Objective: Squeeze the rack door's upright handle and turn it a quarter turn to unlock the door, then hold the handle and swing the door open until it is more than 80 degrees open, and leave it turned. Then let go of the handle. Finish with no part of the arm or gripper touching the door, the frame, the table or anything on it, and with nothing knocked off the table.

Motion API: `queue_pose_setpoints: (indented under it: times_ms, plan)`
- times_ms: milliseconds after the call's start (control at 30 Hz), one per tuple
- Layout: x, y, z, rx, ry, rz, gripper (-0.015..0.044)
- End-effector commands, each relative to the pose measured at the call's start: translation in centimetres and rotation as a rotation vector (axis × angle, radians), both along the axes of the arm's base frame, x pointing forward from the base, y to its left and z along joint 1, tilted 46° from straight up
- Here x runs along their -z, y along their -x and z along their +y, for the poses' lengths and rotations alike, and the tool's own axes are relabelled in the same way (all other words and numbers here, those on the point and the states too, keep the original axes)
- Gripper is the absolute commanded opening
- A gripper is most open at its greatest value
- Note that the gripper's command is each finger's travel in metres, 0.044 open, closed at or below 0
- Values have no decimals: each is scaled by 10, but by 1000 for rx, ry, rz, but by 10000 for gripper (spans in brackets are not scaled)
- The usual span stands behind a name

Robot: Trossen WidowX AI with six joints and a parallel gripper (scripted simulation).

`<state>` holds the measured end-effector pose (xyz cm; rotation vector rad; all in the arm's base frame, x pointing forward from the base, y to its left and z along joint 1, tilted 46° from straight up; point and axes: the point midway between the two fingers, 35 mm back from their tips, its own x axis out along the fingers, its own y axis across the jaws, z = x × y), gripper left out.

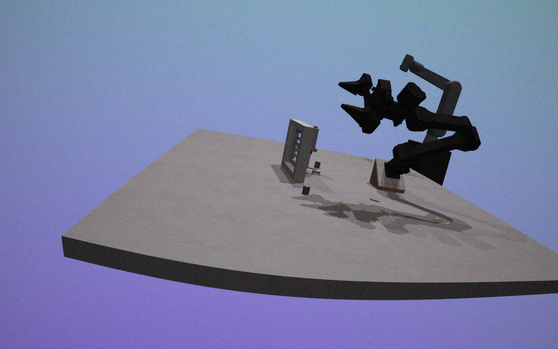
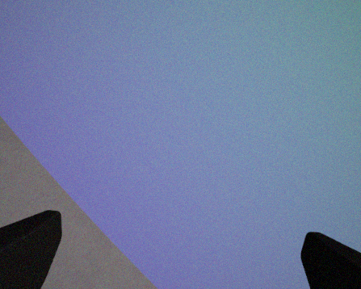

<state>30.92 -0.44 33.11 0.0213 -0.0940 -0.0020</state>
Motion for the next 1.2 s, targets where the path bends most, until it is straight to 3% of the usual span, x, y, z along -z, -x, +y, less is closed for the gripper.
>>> queue_pose_setpoints:
  times_ms: [0, 100, 767, 1167]
  plan:
    - [1, -1, 0, 0, 2, 4, 374]
    - [10, -9, -4, 4, 26, 66, 295]
    - [87, -54, -55, 12, 167, 522, 294]
    - [138, -63, -78, -82, 129, 798, 294]
